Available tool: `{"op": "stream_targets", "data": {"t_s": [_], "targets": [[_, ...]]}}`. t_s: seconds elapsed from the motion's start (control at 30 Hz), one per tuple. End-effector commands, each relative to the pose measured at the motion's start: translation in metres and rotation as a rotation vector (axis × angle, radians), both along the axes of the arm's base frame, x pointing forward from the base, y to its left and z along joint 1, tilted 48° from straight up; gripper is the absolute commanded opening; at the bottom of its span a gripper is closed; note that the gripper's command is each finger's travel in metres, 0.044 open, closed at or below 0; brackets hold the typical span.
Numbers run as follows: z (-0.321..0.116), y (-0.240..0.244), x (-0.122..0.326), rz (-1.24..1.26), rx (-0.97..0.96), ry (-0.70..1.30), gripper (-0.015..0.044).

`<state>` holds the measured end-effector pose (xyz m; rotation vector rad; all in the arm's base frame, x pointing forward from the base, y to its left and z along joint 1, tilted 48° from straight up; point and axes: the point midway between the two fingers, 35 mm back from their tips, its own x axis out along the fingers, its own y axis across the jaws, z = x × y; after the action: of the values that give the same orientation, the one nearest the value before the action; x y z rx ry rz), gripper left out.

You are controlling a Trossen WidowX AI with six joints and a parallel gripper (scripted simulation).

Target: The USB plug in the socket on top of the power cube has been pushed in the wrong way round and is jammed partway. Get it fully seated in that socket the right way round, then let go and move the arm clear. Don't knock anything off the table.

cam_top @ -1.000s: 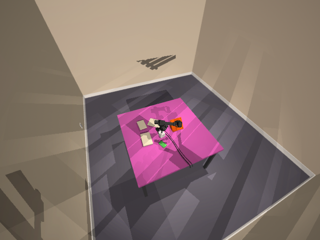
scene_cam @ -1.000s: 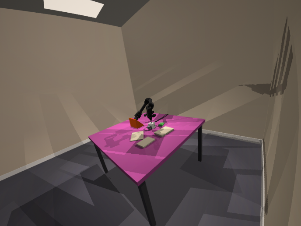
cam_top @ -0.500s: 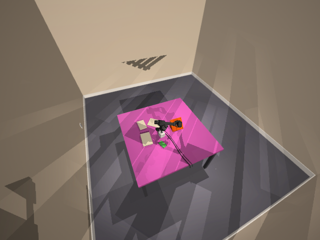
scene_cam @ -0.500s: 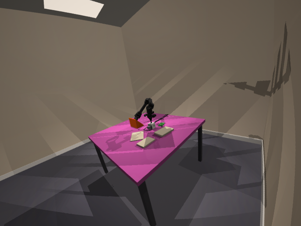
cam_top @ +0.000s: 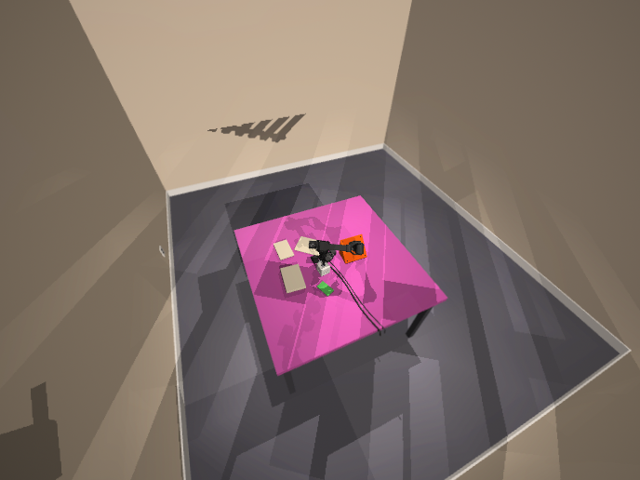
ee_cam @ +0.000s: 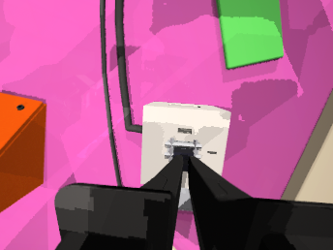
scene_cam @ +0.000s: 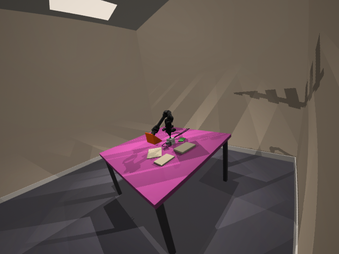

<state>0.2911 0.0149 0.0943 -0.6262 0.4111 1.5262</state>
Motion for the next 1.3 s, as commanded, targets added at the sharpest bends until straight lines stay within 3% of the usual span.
{"op": "stream_targets", "data": {"t_s": [0.0,1.27], "targets": [[0.0002,0.0009,0.0003,-0.004,0.004,0.001,0.0],[-0.0029,0.0043,0.0005,-0.004,0.004,0.001,0.0]]}}
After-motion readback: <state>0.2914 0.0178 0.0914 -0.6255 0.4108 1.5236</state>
